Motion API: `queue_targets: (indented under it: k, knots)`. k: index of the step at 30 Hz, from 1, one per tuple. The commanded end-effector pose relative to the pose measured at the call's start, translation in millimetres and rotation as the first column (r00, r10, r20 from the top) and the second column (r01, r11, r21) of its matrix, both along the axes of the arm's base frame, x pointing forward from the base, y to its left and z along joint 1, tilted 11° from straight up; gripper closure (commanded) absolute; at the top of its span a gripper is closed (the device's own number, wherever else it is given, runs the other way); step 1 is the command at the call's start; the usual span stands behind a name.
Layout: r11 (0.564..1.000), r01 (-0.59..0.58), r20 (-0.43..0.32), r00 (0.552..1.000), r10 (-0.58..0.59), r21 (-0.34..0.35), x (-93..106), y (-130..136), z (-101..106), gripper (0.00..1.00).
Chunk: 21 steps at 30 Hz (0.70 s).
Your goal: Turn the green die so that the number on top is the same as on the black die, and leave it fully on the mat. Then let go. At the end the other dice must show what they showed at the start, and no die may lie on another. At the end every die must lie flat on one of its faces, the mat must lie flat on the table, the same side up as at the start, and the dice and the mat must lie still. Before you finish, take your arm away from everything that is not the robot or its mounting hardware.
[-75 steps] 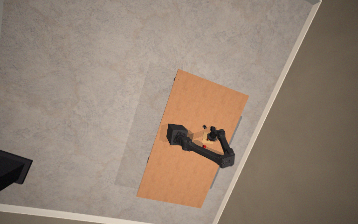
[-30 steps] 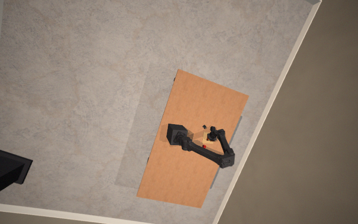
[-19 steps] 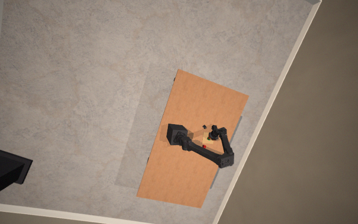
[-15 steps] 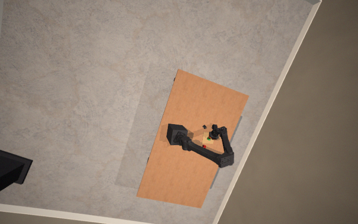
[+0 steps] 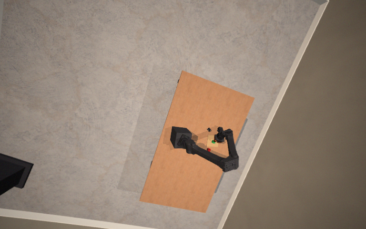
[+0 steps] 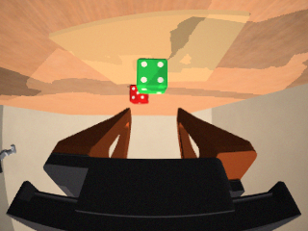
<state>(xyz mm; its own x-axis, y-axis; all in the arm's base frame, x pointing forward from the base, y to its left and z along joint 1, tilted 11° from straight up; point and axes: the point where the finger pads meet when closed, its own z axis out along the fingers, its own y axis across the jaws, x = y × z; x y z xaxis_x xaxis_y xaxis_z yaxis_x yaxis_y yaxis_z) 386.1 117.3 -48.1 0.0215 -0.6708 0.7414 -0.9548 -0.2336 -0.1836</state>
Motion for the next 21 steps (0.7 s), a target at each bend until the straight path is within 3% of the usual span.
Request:
queue_targets:
  k: [1, 13, 21]
  knots:
    - [1.0, 0.01, 0.017, 1.0, -0.01, 0.011, -1.0, 0, 13, 0.56]
    - [1.0, 0.004, 0.018, 1.0, -0.004, 0.012, -10.4, -1, 59, 0.56]
    - [1.0, 0.006, -0.001, 1.0, -0.006, 0.002, -11.4, -2, 50, 0.56]
